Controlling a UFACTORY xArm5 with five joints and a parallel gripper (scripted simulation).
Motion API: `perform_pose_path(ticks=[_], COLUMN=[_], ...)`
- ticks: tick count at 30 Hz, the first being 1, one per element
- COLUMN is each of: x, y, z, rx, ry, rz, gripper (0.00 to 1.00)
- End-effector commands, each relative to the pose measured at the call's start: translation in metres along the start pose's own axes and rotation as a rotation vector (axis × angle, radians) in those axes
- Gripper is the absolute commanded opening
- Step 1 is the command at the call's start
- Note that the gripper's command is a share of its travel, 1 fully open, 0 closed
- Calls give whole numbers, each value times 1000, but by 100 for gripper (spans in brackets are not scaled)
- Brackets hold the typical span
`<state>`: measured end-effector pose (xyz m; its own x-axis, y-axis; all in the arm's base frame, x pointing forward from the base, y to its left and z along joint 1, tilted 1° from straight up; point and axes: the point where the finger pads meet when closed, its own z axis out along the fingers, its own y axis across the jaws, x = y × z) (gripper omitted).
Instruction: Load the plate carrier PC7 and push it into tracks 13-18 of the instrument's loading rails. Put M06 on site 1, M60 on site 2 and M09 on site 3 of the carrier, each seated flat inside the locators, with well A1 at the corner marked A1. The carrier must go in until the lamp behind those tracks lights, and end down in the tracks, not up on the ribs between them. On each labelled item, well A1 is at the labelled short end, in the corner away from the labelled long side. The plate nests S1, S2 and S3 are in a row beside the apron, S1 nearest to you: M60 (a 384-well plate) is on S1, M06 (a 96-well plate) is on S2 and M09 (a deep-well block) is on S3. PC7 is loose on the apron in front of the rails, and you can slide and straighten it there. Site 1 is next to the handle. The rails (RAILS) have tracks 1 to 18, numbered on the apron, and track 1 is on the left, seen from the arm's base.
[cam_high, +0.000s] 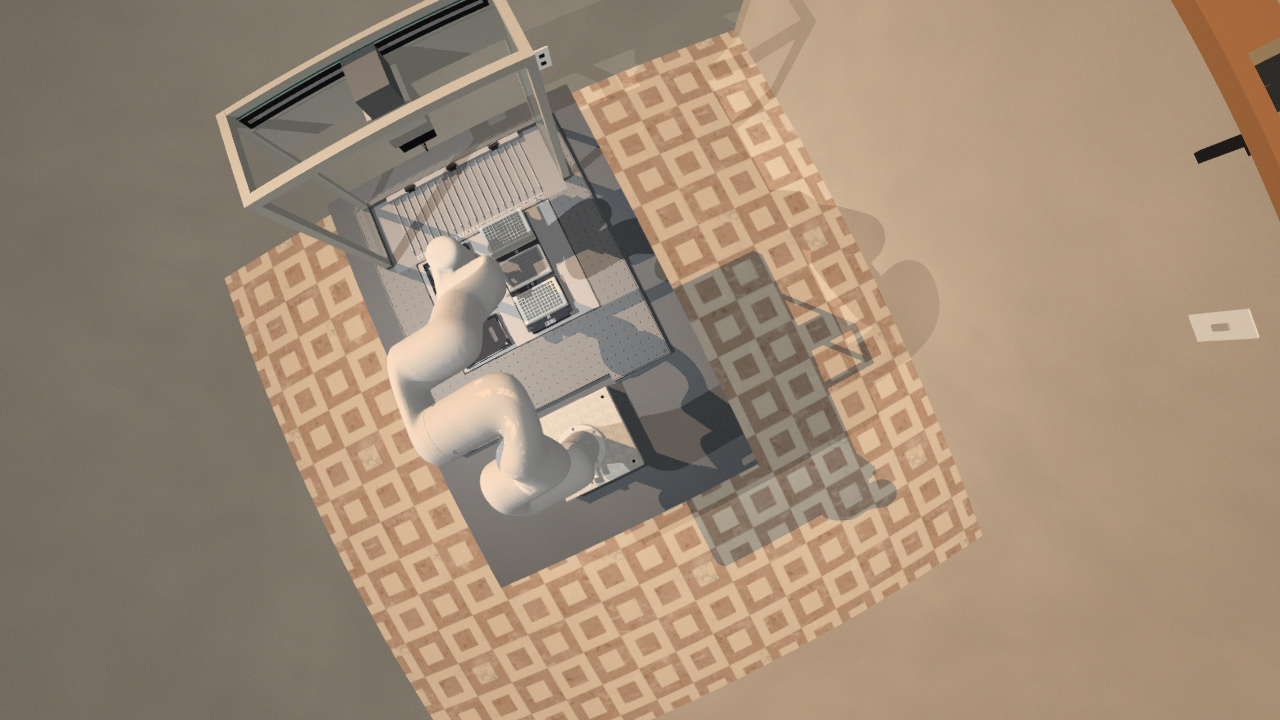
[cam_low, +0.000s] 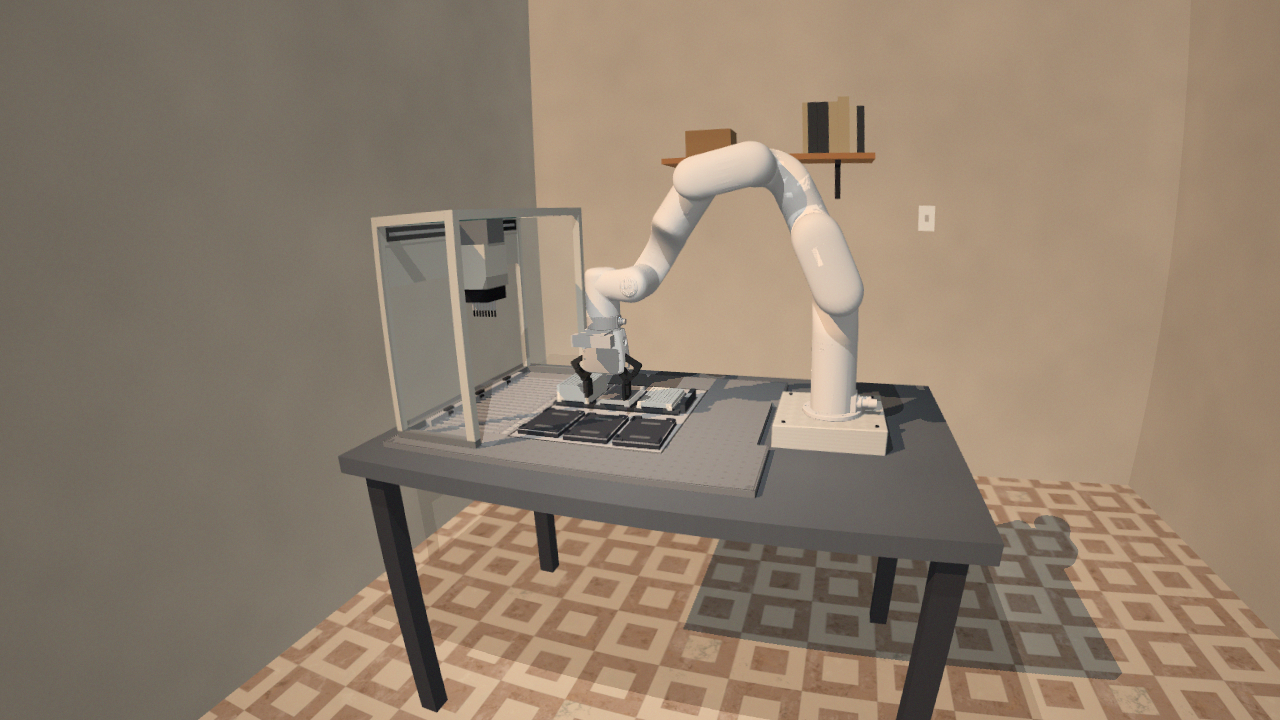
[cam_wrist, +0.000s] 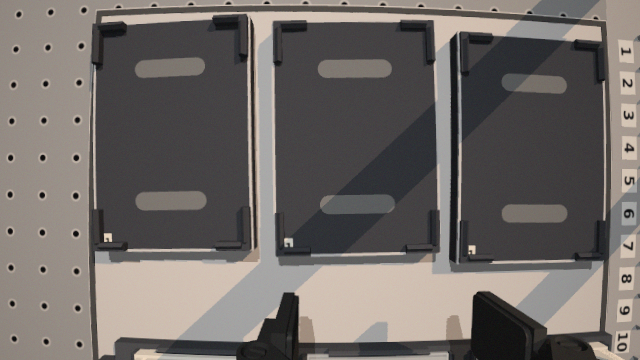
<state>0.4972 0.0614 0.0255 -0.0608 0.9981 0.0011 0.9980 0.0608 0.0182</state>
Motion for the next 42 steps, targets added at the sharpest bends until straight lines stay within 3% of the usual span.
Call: perform_pose_path(ticks=[1, 9, 42], x=[0, 0, 0], y=[2, 2, 2], z=[4, 17, 30], rx=[-5, -5, -5], ry=[0, 0, 0], rz=[0, 0, 0], gripper=[100, 100, 100])
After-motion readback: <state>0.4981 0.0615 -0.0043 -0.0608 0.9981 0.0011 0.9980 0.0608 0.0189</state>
